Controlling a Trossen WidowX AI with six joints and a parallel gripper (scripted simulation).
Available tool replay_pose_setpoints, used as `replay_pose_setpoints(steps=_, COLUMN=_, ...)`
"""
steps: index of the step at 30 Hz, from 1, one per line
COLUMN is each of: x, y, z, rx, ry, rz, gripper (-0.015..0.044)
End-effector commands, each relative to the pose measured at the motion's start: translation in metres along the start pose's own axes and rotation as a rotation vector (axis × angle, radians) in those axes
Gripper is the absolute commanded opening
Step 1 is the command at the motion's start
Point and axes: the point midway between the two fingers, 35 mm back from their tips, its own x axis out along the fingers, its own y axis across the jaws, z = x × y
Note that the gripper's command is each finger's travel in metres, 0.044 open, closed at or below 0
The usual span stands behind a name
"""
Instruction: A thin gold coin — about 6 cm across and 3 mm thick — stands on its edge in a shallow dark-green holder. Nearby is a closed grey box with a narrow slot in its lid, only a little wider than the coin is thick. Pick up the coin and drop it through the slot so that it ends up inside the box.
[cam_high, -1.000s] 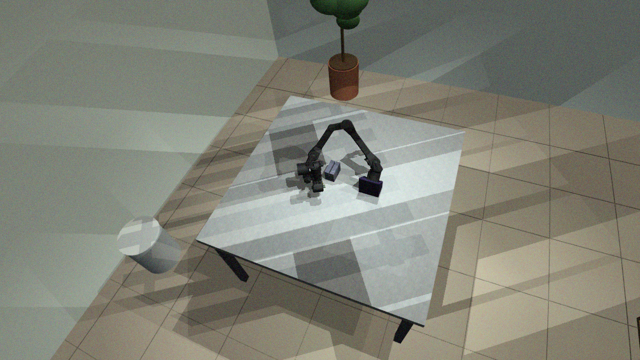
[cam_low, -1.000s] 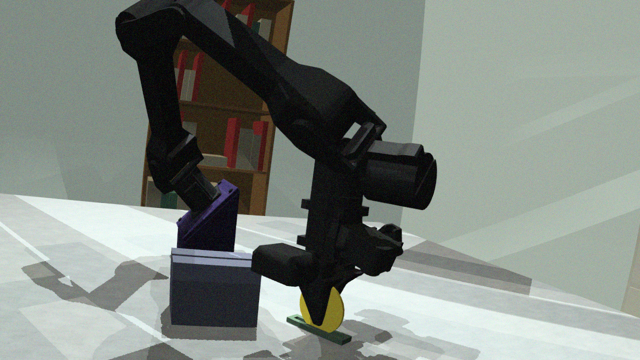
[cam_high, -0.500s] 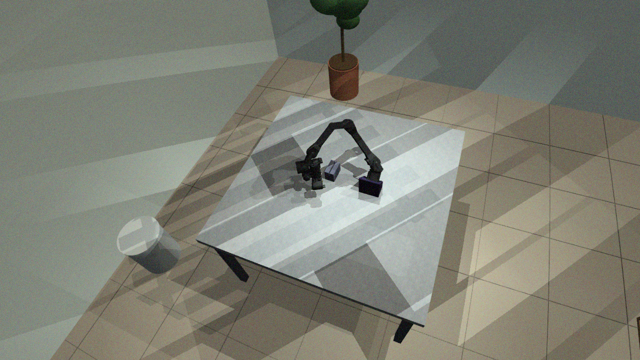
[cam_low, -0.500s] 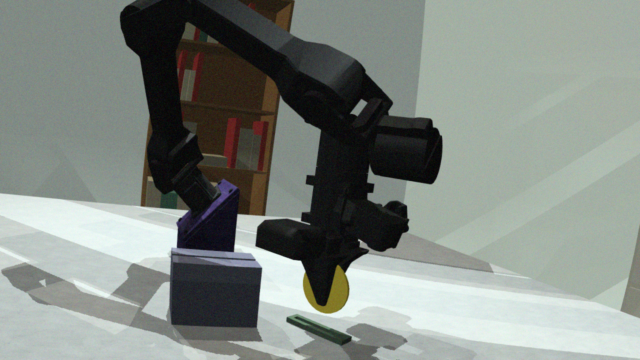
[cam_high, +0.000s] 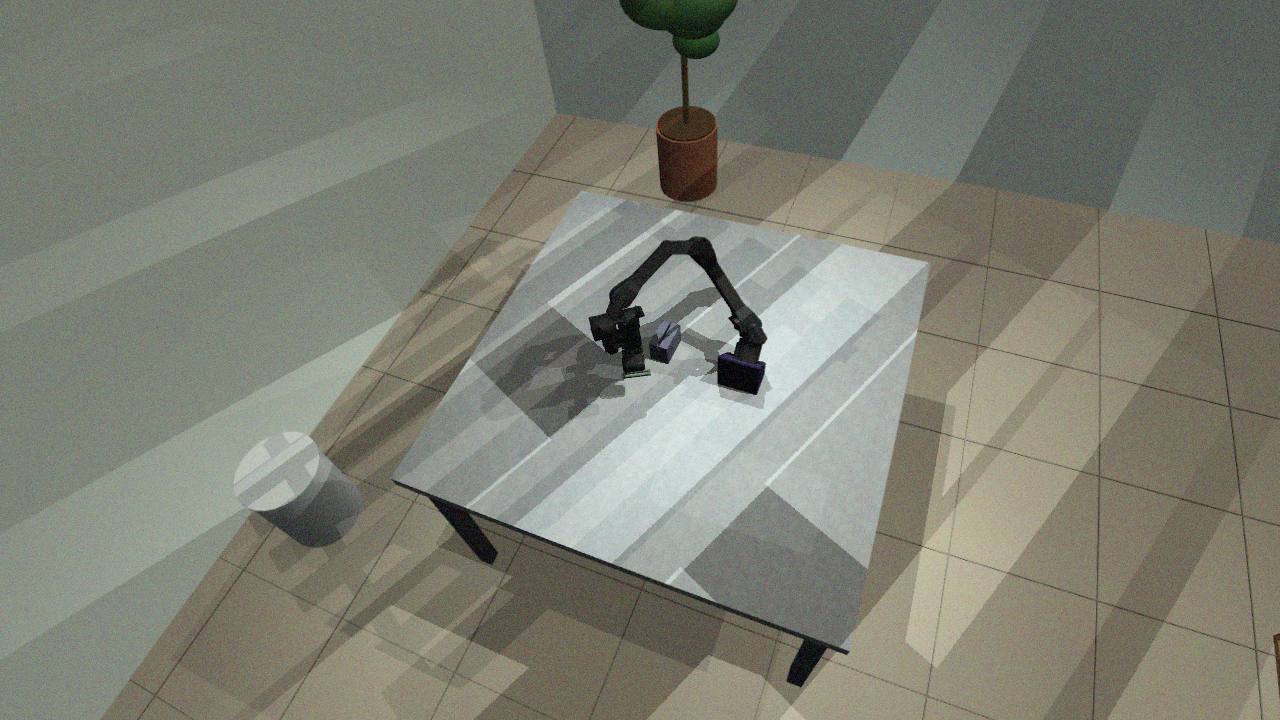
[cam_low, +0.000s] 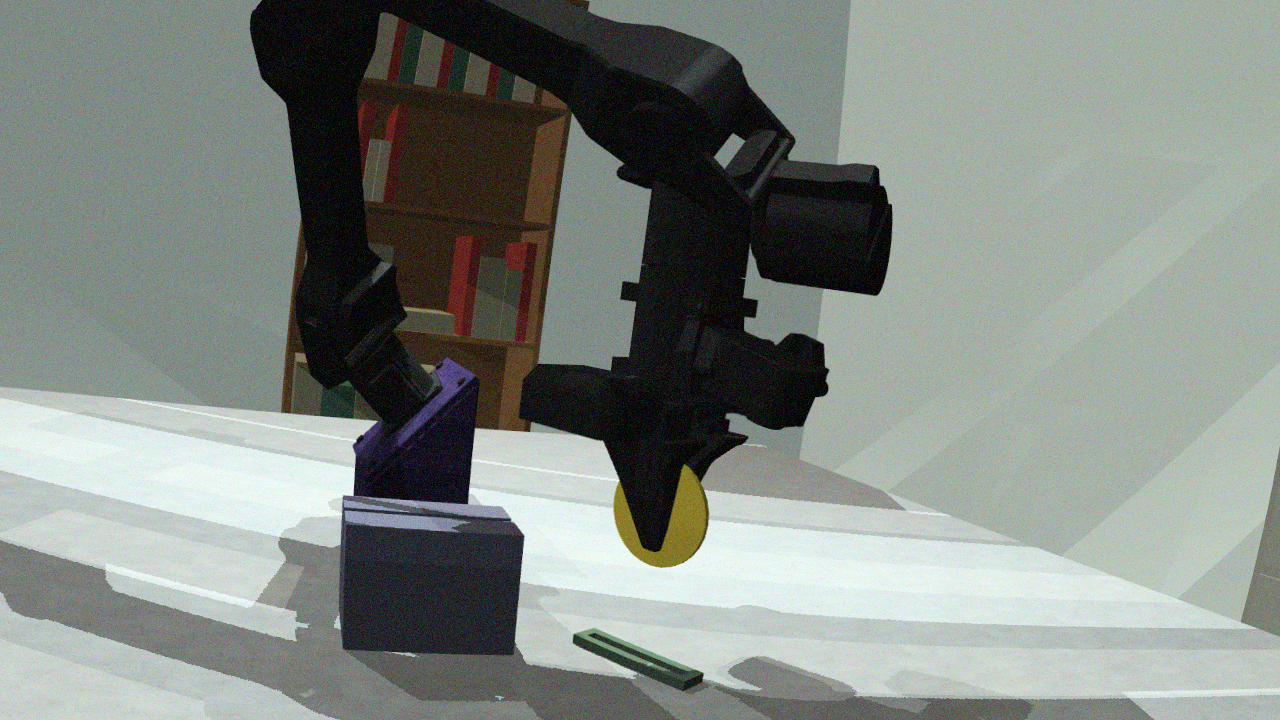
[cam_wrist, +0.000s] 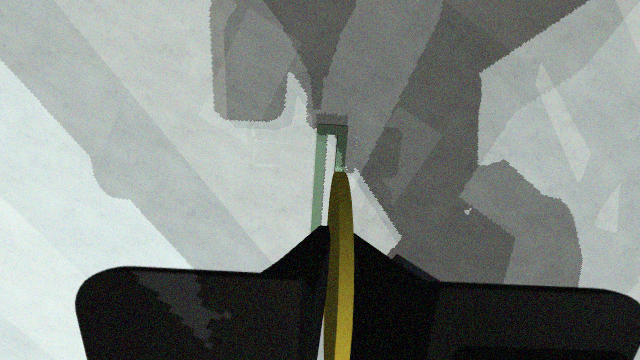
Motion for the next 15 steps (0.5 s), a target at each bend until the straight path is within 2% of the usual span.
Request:
replay_pose_setpoints(steps=1, x=-0.012, y=0.000, z=0.001, rx=0.009, ry=-0.007, rz=0.003, gripper=0.0000)
replay_pose_setpoints(steps=11, x=-0.031, y=0.000, z=-0.002, rx=0.004, ry=-0.005, rz=0.002, gripper=0.0000)
replay_pose_setpoints(steps=15, x=-0.031, y=0.000, z=-0.003, rx=-0.111, ry=-0.005, rz=0.002, gripper=0.0000)
